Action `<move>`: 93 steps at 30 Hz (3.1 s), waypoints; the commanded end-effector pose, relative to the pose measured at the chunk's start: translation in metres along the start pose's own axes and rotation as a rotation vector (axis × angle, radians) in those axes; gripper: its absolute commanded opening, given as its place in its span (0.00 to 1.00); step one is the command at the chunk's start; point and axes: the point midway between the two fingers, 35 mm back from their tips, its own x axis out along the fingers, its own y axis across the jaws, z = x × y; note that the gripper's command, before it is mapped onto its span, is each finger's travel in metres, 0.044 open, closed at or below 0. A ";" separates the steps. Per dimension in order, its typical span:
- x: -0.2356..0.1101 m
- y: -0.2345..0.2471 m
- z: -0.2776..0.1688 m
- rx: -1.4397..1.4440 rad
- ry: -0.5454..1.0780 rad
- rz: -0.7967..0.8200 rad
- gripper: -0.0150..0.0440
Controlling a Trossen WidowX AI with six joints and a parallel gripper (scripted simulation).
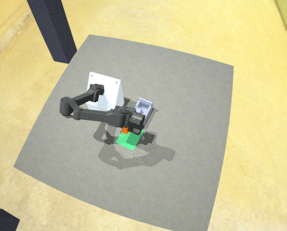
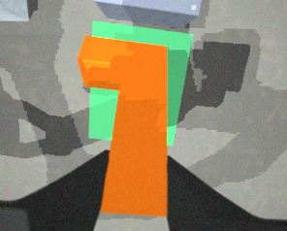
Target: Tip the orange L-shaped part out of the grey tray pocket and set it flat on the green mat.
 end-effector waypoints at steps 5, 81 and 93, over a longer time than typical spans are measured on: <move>0.013 0.001 0.000 -0.004 0.002 0.002 0.25; -0.015 -0.002 0.002 -0.007 -0.006 -0.009 0.93; -0.015 -0.002 0.002 -0.007 -0.006 -0.009 0.93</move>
